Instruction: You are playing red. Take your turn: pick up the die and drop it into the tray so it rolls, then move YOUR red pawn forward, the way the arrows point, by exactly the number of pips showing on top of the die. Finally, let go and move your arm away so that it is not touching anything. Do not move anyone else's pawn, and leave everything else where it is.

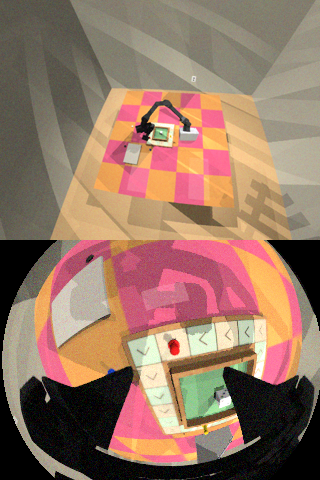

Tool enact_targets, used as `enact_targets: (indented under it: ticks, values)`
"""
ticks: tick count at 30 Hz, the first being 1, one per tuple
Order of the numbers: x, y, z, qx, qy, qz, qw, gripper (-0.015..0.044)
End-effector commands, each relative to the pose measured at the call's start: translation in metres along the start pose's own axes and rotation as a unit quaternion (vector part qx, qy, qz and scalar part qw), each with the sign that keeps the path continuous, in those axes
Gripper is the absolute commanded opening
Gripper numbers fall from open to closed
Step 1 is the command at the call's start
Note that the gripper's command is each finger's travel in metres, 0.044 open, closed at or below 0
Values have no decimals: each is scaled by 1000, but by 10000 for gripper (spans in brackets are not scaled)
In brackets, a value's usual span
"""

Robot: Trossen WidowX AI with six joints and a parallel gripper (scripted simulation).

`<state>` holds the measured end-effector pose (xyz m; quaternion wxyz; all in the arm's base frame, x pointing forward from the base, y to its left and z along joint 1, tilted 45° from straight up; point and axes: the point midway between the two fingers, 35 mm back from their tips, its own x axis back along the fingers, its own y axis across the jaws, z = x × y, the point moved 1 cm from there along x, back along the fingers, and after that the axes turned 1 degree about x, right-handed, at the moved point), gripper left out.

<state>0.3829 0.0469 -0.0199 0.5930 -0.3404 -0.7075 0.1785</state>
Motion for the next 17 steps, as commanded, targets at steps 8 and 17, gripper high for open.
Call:
enact_targets:
  ticks: [8, 17]
  values:
    - [70, -60, 123, 85, 4, -7, 996, 440]
    - [65, -43, 95, 68, -3, -11, 998, 440]
